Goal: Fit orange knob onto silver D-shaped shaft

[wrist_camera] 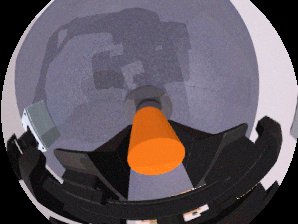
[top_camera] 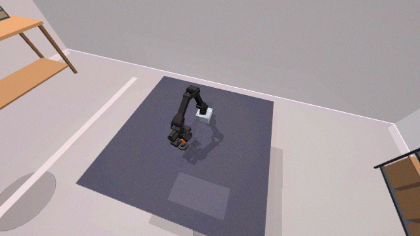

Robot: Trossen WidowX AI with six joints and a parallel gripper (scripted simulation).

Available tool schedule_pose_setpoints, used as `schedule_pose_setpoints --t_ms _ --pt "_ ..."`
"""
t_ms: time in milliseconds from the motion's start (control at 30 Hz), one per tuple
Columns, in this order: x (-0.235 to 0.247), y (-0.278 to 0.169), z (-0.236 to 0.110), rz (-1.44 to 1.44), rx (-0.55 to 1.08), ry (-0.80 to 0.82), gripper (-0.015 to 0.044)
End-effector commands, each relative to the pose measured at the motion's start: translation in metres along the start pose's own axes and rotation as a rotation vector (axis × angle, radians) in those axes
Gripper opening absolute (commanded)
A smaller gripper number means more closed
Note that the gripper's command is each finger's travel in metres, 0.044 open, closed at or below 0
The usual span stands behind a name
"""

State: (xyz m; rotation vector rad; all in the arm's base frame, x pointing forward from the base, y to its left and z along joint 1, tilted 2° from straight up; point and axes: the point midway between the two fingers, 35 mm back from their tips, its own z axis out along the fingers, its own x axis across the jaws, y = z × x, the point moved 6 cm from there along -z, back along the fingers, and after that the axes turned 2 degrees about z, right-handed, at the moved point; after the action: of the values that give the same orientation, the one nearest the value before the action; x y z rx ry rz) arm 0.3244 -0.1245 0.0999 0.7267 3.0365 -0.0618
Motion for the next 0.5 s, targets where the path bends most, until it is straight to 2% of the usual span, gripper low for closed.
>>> schedule_pose_setpoints --t_ms 0,467 --pt "-0.0009 -0.0003 -0.0039 -0.104 0.002 -0.008 0.0" --pt "-0.0035 -0.0001 0.0017 -0.114 0.002 -0.009 0.0"
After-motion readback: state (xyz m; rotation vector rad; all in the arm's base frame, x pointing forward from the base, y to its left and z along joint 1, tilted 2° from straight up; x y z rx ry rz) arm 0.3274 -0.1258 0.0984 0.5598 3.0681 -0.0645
